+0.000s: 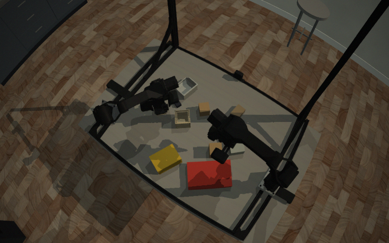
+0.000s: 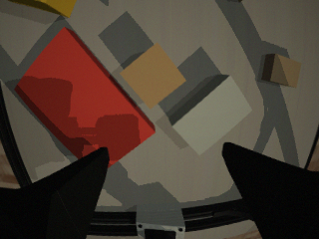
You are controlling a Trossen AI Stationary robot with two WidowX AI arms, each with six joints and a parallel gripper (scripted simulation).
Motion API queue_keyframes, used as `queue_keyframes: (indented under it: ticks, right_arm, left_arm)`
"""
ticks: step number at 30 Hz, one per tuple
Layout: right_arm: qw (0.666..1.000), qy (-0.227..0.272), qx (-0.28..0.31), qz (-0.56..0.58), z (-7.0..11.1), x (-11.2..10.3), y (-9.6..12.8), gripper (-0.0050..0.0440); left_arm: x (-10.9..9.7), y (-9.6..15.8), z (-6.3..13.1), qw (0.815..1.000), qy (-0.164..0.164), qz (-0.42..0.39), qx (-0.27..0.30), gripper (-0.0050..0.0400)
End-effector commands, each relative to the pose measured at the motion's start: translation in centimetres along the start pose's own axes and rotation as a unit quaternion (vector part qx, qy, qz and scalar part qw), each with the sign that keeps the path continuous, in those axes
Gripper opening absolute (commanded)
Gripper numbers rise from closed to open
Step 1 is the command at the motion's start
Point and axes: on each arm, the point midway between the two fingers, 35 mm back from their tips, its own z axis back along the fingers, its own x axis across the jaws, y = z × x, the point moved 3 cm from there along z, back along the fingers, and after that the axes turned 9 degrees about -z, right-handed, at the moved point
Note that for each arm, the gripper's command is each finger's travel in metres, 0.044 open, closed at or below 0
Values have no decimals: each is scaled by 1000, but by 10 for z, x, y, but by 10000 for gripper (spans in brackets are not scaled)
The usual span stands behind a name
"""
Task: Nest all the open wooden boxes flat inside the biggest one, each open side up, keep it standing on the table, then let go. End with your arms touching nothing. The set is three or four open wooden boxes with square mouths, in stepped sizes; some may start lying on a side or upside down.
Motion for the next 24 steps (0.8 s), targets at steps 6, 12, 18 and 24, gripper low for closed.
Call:
queue_keyframes:
  ticks: [6,12,18,24]
  right_arm:
    - [1000,7,-4,-3,-17,-3,1,400]
    - [1000,7,-4,-10,-27,-4,1,400]
    - [1000,7,-4,-15,-34,-4,1,400]
    - [1000,7,-4,-15,-34,-4,1,352]
  left_arm:
    - [0,1,-1,1000,2,-2,2,400]
    - [0,1,-1,1000,2,-2,2,400]
    - [0,1,-1,1000,2,-2,2,400]
    - [0,1,-1,1000,2,-2,2,400]
